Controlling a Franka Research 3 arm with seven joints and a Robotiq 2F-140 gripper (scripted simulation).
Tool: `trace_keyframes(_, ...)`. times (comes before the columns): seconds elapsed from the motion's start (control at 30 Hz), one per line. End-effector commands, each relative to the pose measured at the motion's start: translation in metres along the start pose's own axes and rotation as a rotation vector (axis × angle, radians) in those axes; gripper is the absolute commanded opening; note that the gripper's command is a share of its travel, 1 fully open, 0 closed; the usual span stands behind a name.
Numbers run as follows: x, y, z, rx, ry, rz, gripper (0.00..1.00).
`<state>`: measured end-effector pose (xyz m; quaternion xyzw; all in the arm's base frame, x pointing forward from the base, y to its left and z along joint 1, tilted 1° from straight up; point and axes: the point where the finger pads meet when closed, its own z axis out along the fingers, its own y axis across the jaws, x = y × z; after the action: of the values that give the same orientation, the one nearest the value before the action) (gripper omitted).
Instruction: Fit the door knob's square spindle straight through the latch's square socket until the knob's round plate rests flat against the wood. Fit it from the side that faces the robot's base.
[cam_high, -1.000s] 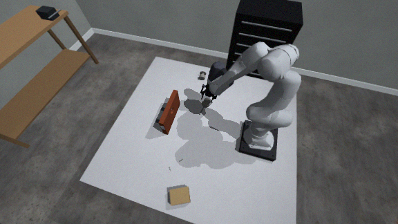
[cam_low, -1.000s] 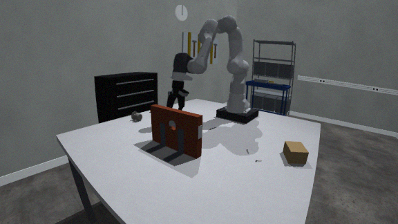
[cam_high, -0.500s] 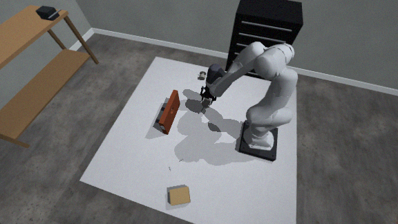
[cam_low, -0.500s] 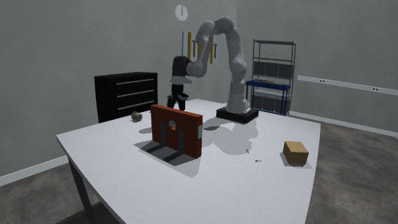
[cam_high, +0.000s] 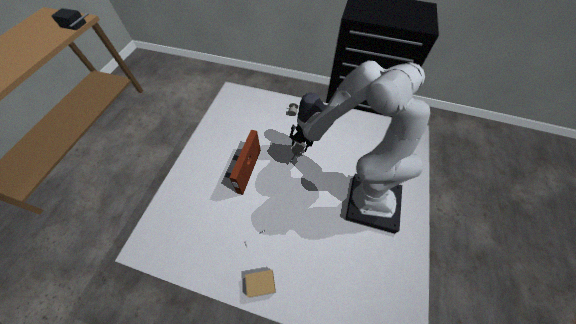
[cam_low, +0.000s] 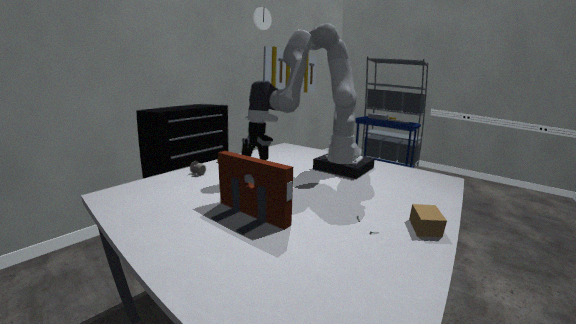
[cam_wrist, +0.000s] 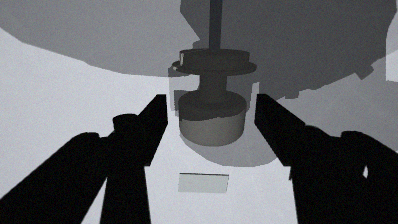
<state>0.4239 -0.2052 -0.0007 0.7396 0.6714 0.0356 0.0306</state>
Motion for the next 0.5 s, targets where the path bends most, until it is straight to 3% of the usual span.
trace_keyframes(0.0, -0.0012, 0.0005, -0.001, 0.001, -0.003, 0.019, 0.57)
trace_keyframes(0.43, -0.0012, 0.0005, -0.001, 0.001, -0.003, 0.019, 0.57)
trace_keyframes(0.47, -0.0012, 0.0005, -0.001, 0.001, -0.003, 0.019, 0.42)
